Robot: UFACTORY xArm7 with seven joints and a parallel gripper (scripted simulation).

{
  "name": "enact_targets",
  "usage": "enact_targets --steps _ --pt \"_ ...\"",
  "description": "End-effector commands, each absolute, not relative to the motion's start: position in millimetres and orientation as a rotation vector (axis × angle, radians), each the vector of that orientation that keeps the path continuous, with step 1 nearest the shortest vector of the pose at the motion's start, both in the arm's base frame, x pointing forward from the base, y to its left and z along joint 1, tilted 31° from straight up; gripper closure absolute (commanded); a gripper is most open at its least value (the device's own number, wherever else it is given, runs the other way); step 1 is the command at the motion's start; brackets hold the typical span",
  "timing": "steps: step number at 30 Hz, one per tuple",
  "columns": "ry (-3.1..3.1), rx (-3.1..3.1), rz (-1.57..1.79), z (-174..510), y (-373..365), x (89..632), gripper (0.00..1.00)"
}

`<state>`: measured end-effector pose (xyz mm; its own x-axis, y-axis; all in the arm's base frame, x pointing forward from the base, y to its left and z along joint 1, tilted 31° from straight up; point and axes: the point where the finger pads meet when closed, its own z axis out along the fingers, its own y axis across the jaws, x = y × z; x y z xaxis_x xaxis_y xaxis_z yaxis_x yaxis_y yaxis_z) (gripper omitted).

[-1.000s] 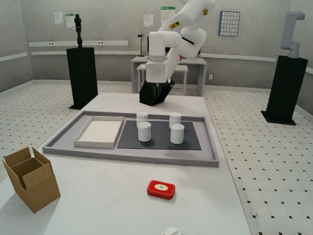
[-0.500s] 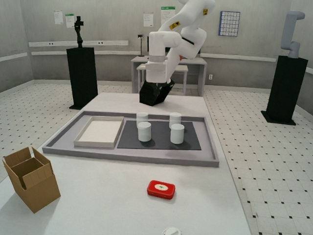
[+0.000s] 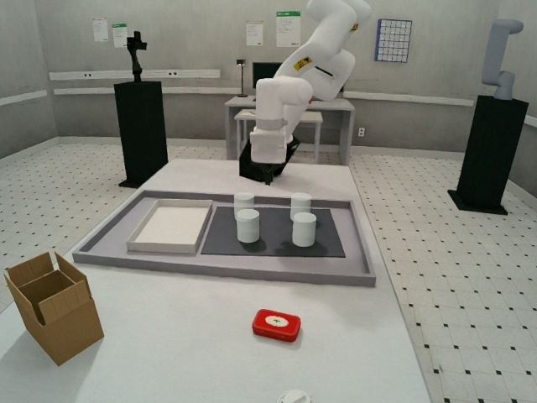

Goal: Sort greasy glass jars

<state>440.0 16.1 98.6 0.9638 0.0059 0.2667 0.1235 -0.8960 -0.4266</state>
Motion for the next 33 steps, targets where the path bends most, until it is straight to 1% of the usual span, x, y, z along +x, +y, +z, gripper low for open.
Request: enact_targets --steps 1,7,9,24,33 --pt "-0.091 -2.655 -0.377 88.8 12.3 448.4 1.0" --pt "-0.091 -2.655 -0.377 70.3 -26.5 454.1 1.0" --pt "-0.091 -2.655 -0.377 70.3 -26.5 454.1 1.0" --pt "-0.091 -2.655 -0.377 8.7 5.5 471.9 1.0" --pt "-0.091 -2.655 -0.377 4.6 7.6 473.1 1.0"
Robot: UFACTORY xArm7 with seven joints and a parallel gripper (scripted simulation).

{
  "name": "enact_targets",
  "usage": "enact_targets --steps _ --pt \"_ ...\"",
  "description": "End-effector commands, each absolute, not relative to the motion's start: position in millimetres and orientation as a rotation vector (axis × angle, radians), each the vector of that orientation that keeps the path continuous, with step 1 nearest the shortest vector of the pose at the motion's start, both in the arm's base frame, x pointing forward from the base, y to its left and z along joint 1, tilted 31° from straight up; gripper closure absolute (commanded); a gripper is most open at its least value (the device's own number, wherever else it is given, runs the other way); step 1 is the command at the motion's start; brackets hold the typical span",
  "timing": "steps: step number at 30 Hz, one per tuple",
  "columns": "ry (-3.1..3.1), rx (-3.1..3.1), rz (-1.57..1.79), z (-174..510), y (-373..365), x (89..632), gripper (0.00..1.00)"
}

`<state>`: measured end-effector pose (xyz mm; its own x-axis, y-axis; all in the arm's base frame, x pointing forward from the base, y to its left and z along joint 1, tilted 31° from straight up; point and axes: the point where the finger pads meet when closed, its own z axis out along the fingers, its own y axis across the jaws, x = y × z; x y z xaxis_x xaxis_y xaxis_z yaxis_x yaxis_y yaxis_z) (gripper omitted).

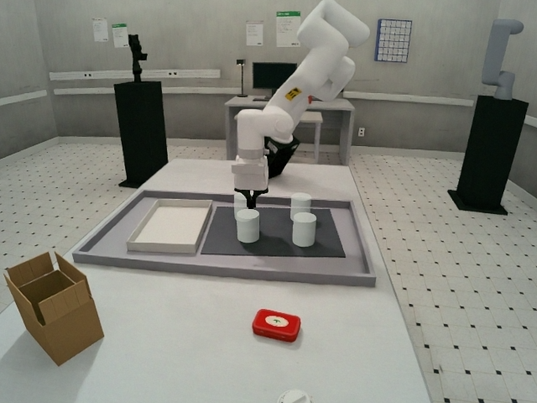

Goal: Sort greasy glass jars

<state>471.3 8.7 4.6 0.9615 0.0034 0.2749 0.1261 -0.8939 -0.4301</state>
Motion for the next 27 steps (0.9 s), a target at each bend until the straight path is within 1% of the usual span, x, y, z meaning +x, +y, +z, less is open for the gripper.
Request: enact_targets --steps 1,27 --pt "-0.091 -2.655 -0.377 4.6 7.6 473.1 1.0" --pt "-0.091 -2.655 -0.377 6.8 7.7 480.8 1.0"
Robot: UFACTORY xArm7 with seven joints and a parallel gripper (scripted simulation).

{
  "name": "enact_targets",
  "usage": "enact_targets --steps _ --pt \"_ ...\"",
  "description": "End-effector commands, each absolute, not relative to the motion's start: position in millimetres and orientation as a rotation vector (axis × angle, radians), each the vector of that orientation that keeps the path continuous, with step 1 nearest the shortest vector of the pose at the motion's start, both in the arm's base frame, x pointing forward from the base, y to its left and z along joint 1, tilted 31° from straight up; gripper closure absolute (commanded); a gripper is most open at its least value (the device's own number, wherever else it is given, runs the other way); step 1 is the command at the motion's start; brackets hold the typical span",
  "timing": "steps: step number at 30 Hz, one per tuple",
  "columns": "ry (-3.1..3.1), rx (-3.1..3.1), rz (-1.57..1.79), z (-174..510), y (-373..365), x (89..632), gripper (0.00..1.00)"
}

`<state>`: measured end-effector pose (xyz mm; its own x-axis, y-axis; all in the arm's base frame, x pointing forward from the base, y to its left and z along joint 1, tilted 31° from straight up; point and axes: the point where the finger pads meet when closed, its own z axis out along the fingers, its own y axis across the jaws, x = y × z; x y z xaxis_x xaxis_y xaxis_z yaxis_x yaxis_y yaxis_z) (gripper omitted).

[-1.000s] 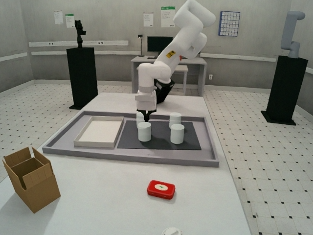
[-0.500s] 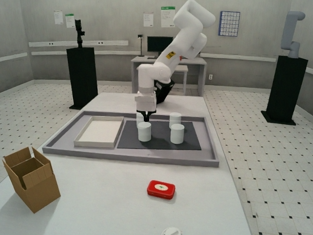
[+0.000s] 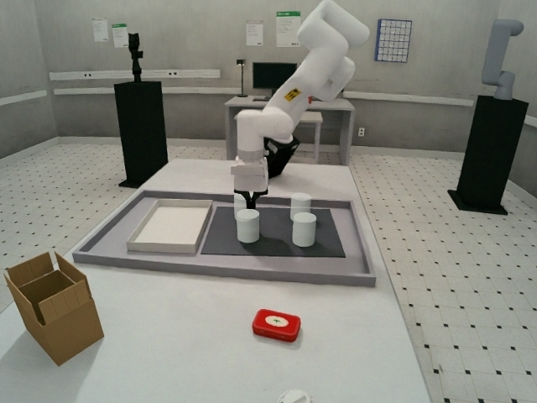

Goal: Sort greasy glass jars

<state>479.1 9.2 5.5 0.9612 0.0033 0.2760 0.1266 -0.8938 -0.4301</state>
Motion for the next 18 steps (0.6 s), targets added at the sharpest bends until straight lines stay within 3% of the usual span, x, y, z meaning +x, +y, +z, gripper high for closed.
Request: enact_targets --steps 1,18 --pt "-0.091 -2.655 -0.377 7.0 7.7 481.2 1.0" --pt "-0.091 -2.655 -0.377 8.6 7.7 486.9 1.0"
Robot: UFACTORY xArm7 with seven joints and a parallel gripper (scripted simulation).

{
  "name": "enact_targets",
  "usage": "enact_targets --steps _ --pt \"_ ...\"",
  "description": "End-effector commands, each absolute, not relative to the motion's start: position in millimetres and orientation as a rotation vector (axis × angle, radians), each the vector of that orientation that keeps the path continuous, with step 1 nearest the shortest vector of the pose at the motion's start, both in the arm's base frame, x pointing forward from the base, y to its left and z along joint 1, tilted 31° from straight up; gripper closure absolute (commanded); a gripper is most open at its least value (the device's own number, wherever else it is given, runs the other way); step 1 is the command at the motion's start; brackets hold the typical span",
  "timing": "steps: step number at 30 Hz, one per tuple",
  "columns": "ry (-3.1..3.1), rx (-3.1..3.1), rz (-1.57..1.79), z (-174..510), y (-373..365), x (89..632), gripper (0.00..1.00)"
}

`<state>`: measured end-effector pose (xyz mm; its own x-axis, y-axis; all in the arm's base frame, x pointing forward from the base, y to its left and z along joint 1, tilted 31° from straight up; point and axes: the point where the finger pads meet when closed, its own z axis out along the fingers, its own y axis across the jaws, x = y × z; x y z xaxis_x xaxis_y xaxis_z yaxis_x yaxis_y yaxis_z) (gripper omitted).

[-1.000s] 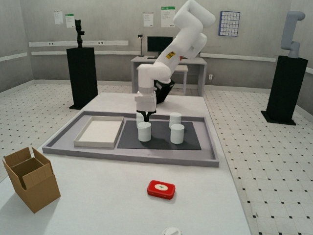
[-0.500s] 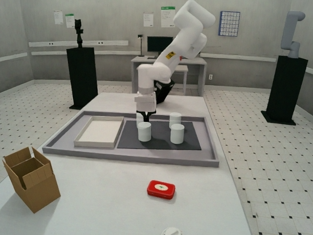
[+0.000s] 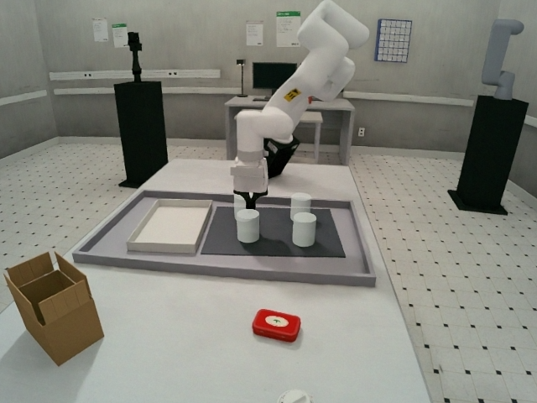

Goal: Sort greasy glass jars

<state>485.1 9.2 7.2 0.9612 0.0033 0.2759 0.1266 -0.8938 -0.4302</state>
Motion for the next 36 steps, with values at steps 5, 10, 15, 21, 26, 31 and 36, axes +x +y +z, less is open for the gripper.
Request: enact_targets --steps 5,10,15,21,26,31,36 --pt "-0.091 -2.655 -0.377 9.2 7.7 488.8 1.0" --pt "-0.091 -2.655 -0.377 9.8 7.6 490.2 1.0" --pt "-0.091 -2.655 -0.377 10.3 7.4 490.6 1.0" --pt "-0.091 -2.655 -0.377 10.9 7.1 491.1 1.0" --pt "-0.091 -2.655 -0.377 11.6 6.9 491.6 1.0" --pt "-0.091 -2.655 -0.377 12.2 6.7 492.1 1.0" --pt "-0.091 -2.655 -0.377 12.6 6.5 492.4 1.0"
